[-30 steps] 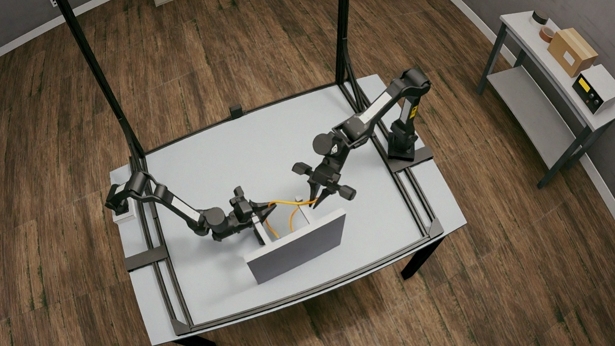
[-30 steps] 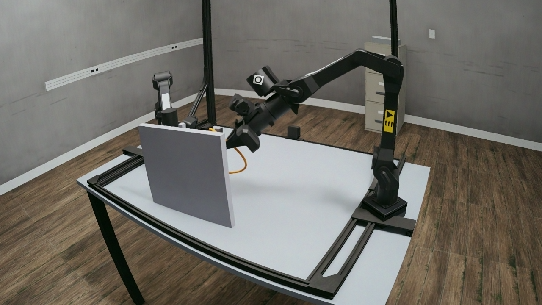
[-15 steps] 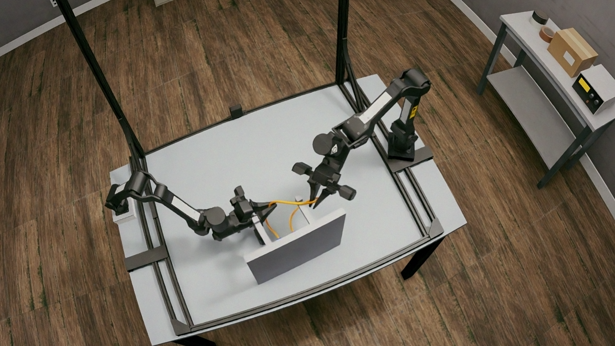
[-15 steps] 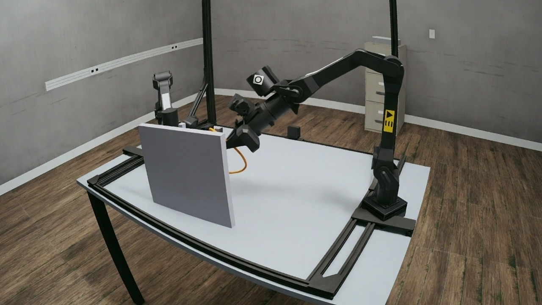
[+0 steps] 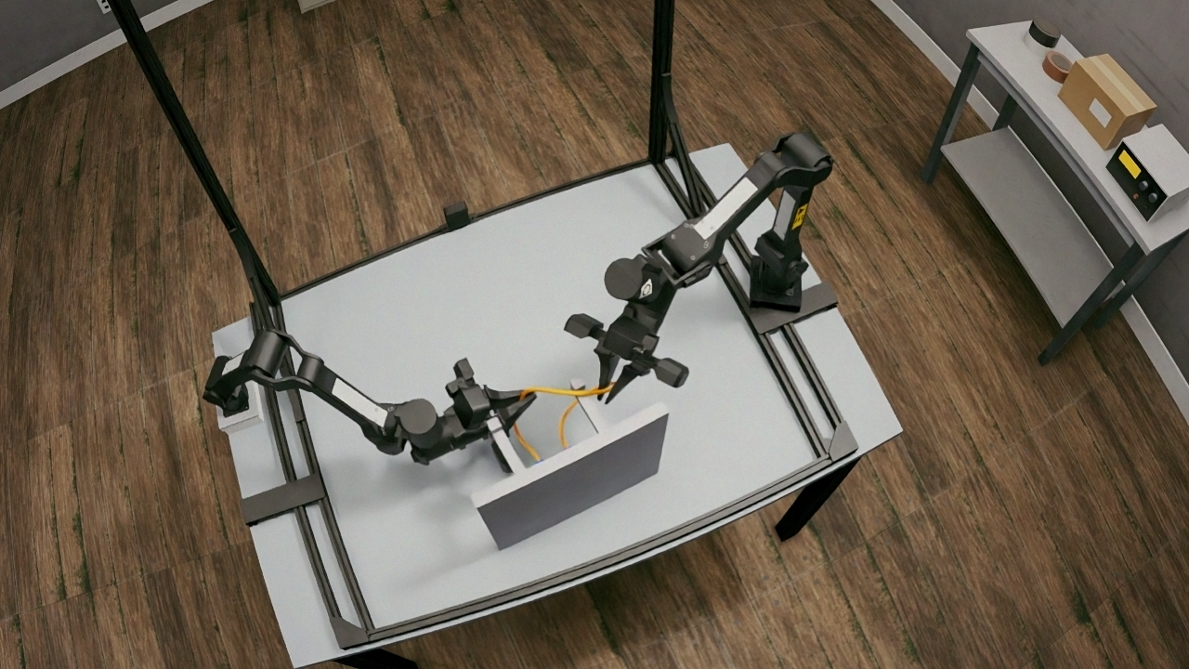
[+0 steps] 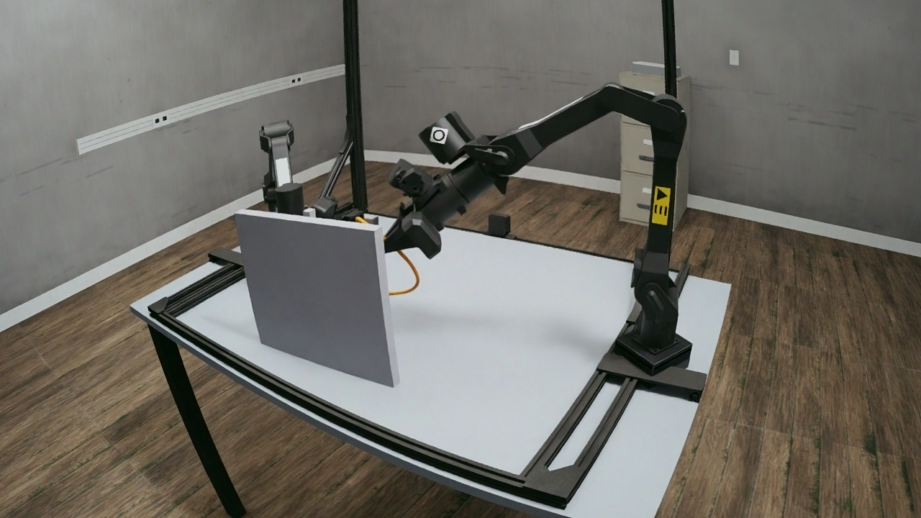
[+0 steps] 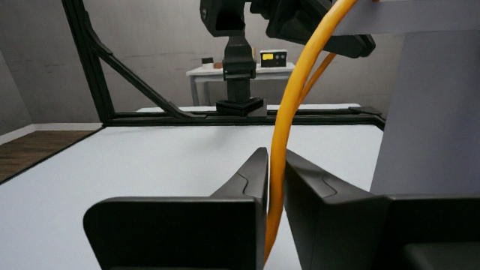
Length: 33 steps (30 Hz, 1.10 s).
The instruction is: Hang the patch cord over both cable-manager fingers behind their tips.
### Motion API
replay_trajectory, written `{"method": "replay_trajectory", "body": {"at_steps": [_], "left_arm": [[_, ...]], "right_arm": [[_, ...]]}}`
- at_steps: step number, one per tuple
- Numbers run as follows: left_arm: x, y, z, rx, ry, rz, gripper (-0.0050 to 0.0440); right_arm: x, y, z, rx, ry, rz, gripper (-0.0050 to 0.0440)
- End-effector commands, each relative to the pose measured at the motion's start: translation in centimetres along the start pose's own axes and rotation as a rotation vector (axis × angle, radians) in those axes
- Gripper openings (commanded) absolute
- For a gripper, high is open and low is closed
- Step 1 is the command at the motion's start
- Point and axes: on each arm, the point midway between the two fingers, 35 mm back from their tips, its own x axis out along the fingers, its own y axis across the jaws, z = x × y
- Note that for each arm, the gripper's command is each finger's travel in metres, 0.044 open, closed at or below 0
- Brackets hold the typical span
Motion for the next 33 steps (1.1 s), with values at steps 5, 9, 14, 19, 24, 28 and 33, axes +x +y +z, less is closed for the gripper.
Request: {"method": "replay_trajectory", "body": {"at_steps": [5,9,14,19,24,28,33], "left_arm": [[-0.45,-0.05,0.95,-0.009,-0.025,-0.007,0.004],[-0.45,-0.05,0.95,-0.009,-0.025,-0.007,0.004],[-0.45,-0.05,0.95,-0.009,-0.025,-0.007,0.004],[-0.45,-0.05,0.95,-0.009,-0.025,-0.007,0.004],[-0.45,-0.05,0.95,-0.009,-0.025,-0.007,0.004],[-0.45,-0.05,0.95,-0.009,-0.025,-0.007,0.004],[-0.45,-0.05,0.95,-0.009,-0.025,-0.007,0.004]], "right_arm": [[0.36,0.03,2.85,-0.027,-0.039,-0.002,0.0025],[0.38,0.02,2.86,-0.027,-0.038,-0.003,0.0025],[0.47,0.06,2.9,-0.024,-0.037,-0.005,0.0025],[0.56,0.08,2.94,-0.022,-0.036,-0.007,0.0025],[0.62,0.09,2.97,-0.02,-0.035,-0.009,0.0025],[0.67,0.09,2.99,-0.019,-0.034,-0.01,0.0025],[0.77,0.12,3.04,-0.016,-0.032,-0.012,0.0025]]}}
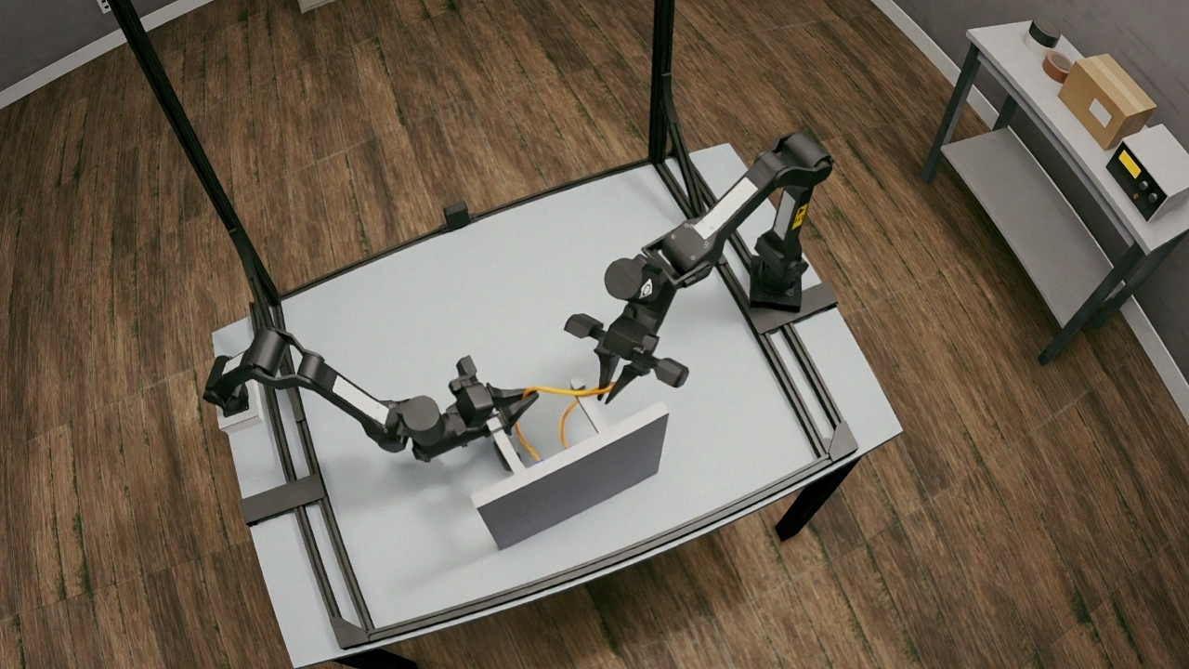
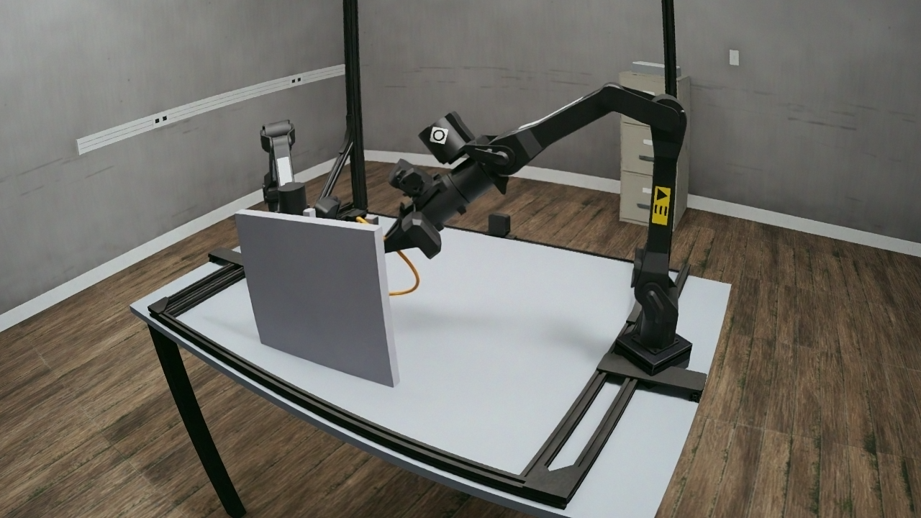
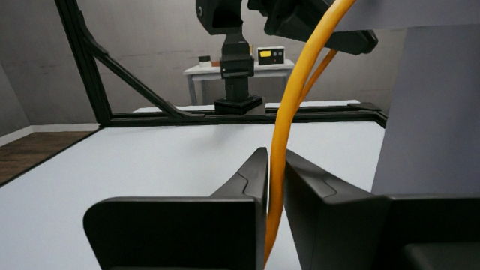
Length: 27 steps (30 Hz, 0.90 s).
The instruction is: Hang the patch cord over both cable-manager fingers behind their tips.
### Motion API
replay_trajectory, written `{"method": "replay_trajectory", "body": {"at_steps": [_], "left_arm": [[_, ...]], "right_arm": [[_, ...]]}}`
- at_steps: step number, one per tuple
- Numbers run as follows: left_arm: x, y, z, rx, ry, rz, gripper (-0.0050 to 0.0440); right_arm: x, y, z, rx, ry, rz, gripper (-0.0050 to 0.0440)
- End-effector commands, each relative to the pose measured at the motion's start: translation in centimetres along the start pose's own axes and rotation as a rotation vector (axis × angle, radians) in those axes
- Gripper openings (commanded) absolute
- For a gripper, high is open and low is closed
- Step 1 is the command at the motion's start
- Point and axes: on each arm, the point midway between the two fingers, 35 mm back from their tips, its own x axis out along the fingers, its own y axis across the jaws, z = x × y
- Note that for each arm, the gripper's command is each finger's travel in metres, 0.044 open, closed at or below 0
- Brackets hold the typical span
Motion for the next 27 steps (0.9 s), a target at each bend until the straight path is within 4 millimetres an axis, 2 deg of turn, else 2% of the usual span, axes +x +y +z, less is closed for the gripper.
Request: {"method": "replay_trajectory", "body": {"at_steps": [1,27], "left_arm": [[-0.46,-0.05,0.96,-0.009,-0.025,-0.007,0.004],[-0.46,-0.05,0.96,-0.009,-0.025,-0.007,0.004]], "right_arm": [[0.28,0.09,3.09,-0.03,-0.043,-0.001,0.0025],[0.72,0.19,3.31,-0.018,-0.036,-0.013,0.0025]]}}
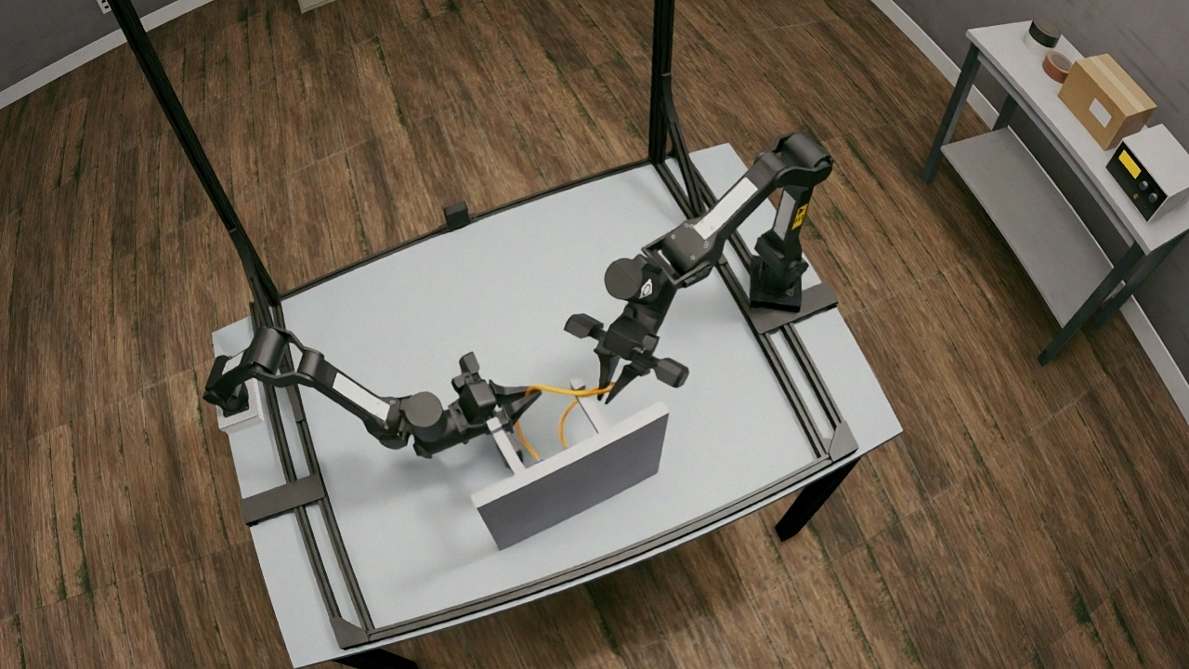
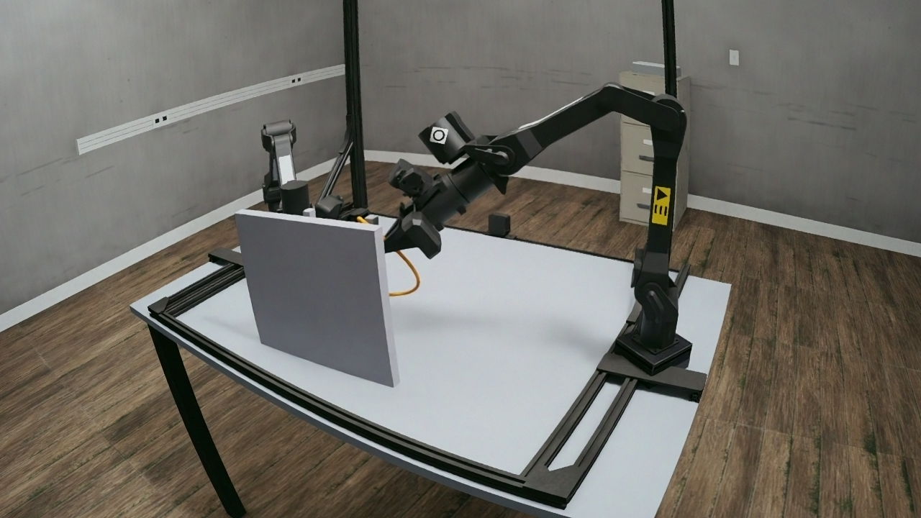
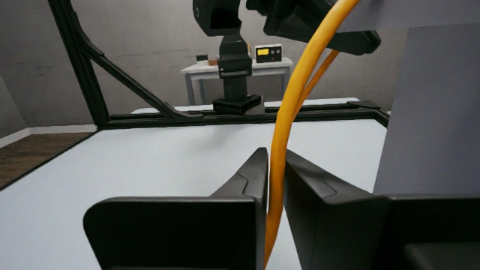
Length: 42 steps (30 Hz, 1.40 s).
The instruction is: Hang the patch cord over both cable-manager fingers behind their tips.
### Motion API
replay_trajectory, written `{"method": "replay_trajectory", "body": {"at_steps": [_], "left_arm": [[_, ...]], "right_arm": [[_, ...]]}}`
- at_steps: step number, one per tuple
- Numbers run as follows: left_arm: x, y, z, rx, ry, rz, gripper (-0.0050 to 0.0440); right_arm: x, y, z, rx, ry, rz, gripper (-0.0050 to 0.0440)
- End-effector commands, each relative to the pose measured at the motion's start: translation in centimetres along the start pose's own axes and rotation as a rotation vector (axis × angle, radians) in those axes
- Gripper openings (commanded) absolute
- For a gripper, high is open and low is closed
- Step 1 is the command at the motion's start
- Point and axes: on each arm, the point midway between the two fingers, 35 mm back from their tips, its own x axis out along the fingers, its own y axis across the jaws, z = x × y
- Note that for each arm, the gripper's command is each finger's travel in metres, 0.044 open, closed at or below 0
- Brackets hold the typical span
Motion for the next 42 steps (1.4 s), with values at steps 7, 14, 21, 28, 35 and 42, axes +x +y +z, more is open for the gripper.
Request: {"method": "replay_trajectory", "body": {"at_steps": [7,14,21,28,35,42], "left_arm": [[-0.46,-0.05,0.96,-0.009,-0.025,-0.007,0.004],[-0.46,-0.05,0.96,-0.009,-0.025,-0.007,0.004],[-0.46,-0.05,0.96,-0.009,-0.025,-0.007,0.004],[-0.46,-0.05,0.96,-0.009,-0.025,-0.007,0.004],[-0.46,-0.05,0.96,-0.009,-0.025,-0.007,0.004],[-0.46,-0.05,0.96,-0.009,-0.025,-0.007,0.004]], "right_arm": [[0.36,0.15,3.2,-0.026,-0.042,-0.005,0.0025],[0.52,0.2,3.28,-0.021,-0.039,-0.009,0.0025],[0.64,0.24,3.34,-0.018,-0.037,-0.012,0.0025],[0.81,0.3,3.43,-0.013,-0.034,-0.017,0.0025],[0.93,0.34,3.49,-0.01,-0.031,-0.021,0.0025],[1.11,0.4,3.58,-0.005,-0.028,-0.026,0.0025]]}}
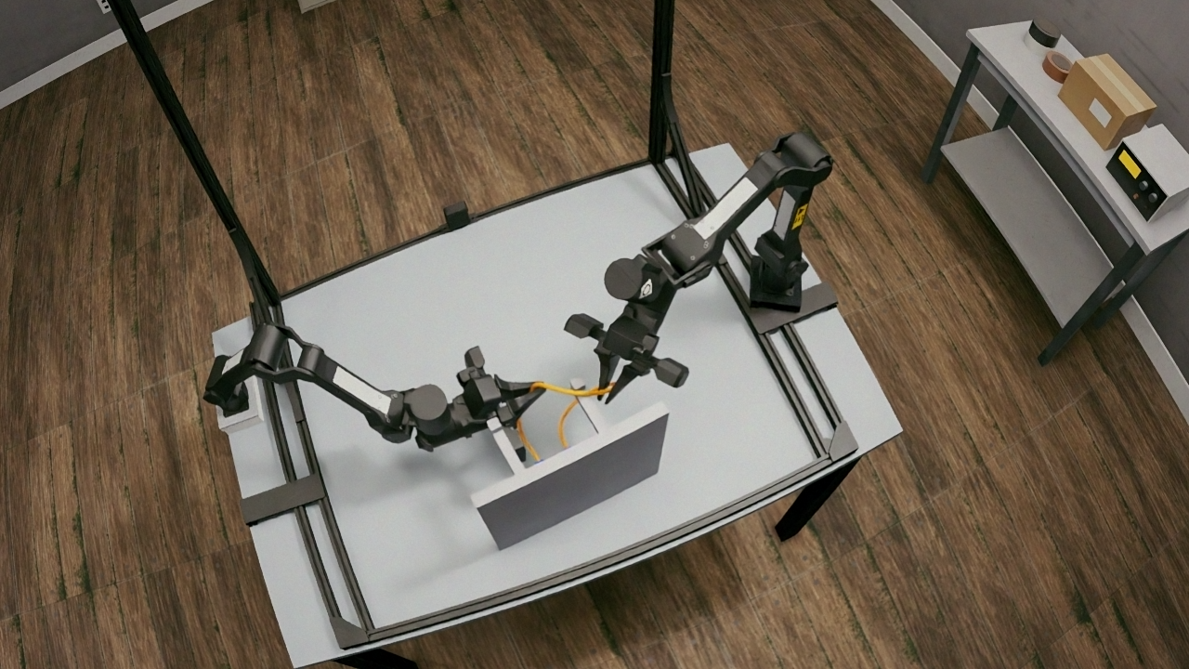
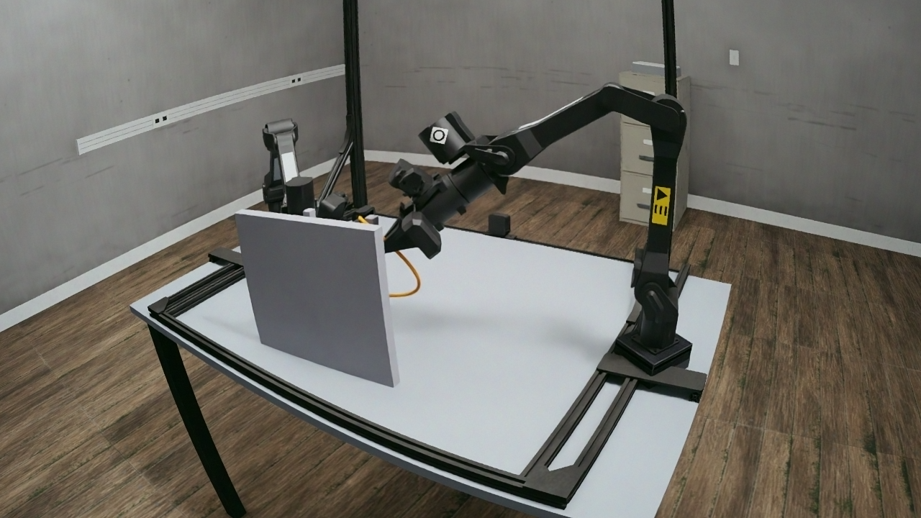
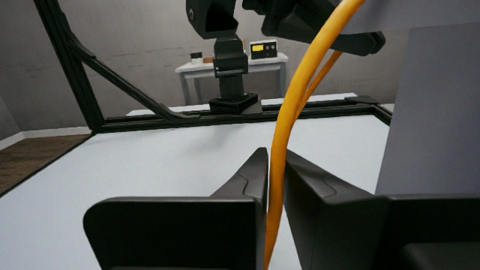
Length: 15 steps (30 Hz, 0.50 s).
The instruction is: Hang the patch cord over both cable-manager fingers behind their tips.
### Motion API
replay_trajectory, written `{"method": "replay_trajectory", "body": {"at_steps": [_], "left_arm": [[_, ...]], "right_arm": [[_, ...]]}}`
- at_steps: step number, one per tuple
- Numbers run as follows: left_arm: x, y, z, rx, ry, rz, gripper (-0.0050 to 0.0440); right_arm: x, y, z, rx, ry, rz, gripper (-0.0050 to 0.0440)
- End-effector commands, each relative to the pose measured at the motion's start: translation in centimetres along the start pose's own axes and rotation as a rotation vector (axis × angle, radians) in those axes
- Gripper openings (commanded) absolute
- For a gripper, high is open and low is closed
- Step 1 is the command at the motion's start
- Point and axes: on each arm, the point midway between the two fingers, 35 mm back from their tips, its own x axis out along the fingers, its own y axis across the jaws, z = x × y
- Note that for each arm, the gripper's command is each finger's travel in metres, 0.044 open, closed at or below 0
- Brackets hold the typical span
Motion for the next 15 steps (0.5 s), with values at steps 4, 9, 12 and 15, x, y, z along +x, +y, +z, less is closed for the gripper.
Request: {"method": "replay_trajectory", "body": {"at_steps": [4,9,12,15], "left_arm": [[-0.46,-0.05,0.96,-0.009,-0.025,-0.007,0.004],[-0.46,-0.05,0.96,-0.009,-0.025,-0.007,0.004],[-0.46,-0.05,0.96,-0.009,-0.025,-0.007,0.004],[-0.46,-0.05,0.96,-0.009,-0.025,-0.007,0.004]], "right_arm": [[0.28,0.3,3.3,-0.025,-0.044,-0.003,0.0025],[0.36,0.33,3.34,-0.023,-0.043,-0.006,0.0025],[0.44,0.36,3.38,-0.02,-0.041,-0.008,0.0025],[0.52,0.4,3.43,-0.018,-0.04,-0.011,0.0025]]}}
